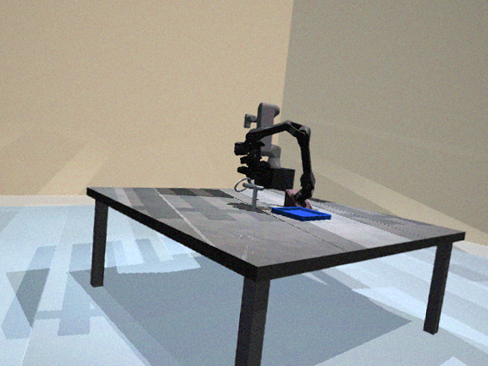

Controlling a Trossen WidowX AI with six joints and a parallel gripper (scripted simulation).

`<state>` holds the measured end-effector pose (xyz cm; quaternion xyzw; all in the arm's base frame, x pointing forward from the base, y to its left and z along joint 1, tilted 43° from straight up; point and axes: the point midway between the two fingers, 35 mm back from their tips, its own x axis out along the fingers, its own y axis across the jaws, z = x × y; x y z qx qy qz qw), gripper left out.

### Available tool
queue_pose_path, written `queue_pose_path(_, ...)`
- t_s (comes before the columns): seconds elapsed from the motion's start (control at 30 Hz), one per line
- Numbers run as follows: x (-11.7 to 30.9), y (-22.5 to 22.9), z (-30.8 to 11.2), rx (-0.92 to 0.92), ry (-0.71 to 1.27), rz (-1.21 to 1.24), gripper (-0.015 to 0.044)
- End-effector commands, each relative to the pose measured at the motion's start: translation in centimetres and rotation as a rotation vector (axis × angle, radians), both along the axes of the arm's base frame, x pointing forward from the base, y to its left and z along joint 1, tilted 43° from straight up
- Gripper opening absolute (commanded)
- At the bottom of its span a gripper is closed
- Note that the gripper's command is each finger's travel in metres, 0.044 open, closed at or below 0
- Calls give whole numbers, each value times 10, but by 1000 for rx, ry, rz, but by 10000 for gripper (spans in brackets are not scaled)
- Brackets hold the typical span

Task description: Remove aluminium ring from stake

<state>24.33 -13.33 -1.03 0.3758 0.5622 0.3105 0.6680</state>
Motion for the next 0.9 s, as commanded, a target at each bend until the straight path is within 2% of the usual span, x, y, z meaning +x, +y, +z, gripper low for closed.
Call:
queue_pose_path(0.0, 1, -4, -1, -6, -8, 3, 0)
queue_pose_path(0.87, 1, -15, -11, -7, -8, 3, 0)
